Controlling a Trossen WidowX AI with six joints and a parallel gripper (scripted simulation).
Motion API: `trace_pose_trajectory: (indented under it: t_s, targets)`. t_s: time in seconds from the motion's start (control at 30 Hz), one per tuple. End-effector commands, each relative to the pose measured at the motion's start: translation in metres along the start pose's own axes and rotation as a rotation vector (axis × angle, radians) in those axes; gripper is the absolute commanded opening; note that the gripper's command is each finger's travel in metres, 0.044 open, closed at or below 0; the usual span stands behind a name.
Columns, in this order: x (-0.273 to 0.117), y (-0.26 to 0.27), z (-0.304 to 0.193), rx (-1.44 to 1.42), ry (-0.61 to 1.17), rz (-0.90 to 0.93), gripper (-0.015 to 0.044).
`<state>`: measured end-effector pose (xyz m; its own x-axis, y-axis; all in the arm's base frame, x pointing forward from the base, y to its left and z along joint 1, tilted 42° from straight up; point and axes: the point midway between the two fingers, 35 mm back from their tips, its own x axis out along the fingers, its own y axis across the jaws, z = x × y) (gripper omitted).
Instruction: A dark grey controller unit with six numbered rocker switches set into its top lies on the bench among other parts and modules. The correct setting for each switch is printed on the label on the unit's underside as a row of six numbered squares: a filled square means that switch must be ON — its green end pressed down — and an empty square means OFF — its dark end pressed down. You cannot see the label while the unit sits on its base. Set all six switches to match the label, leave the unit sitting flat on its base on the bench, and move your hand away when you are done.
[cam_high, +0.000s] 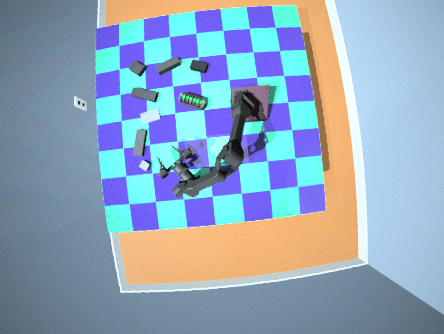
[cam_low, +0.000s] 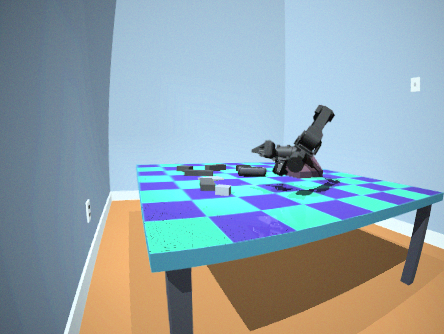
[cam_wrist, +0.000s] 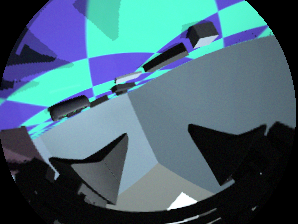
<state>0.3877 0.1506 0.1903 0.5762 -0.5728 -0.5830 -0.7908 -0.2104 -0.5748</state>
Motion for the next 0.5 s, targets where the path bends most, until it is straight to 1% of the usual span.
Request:
trace_pose_trajectory:
  t_s: [0.0, 0.07, 0.13, 0.3, 0.47]
  targets:
    - [0.000, 0.000, 0.000, 0.000, 0.000, 0.000, 0.0374]
    - [0.000, 0.000, 0.000, 0.000, 0.000, 0.000, 0.0321]
    - [0.011, 0.006, 0.000, 0.009, -0.004, 0.036, 0.0269]
    - [0.082, 0.054, -0.006, 0.101, -0.038, 0.304, 0.0138]
    - [0.136, 0.110, -0.016, 0.231, -0.075, 0.572, 0.0006]
